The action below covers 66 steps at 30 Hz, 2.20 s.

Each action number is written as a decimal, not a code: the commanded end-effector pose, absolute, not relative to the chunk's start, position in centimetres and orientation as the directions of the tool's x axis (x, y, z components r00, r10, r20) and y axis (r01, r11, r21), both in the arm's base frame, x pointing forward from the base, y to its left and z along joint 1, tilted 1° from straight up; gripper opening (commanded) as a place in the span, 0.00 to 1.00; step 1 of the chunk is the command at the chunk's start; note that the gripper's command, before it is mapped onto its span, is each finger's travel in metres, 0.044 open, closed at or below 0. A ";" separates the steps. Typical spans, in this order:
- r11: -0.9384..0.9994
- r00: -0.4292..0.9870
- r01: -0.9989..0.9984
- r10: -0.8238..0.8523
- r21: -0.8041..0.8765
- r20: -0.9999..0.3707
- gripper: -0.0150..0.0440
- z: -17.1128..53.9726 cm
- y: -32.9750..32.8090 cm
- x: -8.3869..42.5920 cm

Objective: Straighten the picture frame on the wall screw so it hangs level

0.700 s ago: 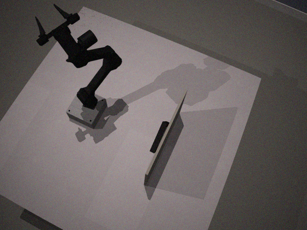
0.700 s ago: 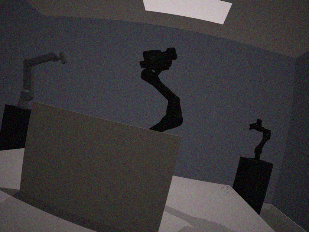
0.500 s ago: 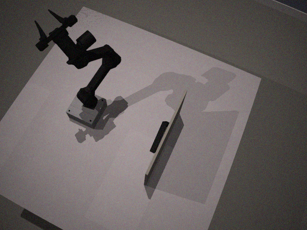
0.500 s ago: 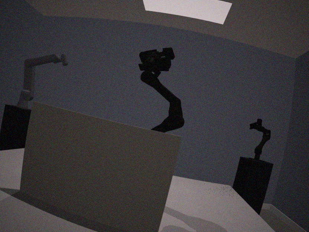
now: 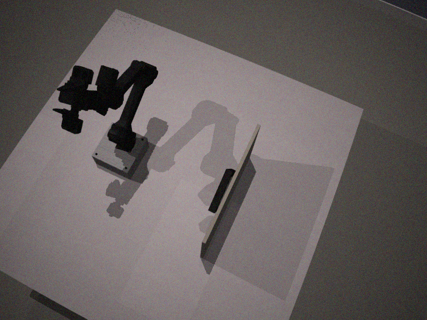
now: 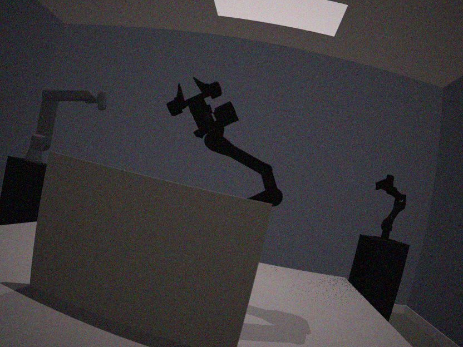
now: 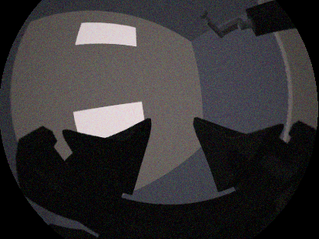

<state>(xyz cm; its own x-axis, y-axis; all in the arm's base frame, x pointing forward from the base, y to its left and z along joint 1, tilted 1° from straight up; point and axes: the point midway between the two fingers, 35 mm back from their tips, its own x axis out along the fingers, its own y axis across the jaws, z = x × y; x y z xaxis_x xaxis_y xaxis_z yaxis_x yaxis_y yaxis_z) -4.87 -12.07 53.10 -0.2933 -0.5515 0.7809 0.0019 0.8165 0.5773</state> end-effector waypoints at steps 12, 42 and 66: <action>0.274 0.536 -0.291 -0.747 0.917 0.394 0.69 34.9 -17.5 9.8; -0.356 0.992 -0.030 -0.126 0.934 -0.017 0.69 16.3 -8.0 19.2; -0.356 0.992 -0.030 -0.126 0.934 -0.017 0.69 16.3 -8.0 19.2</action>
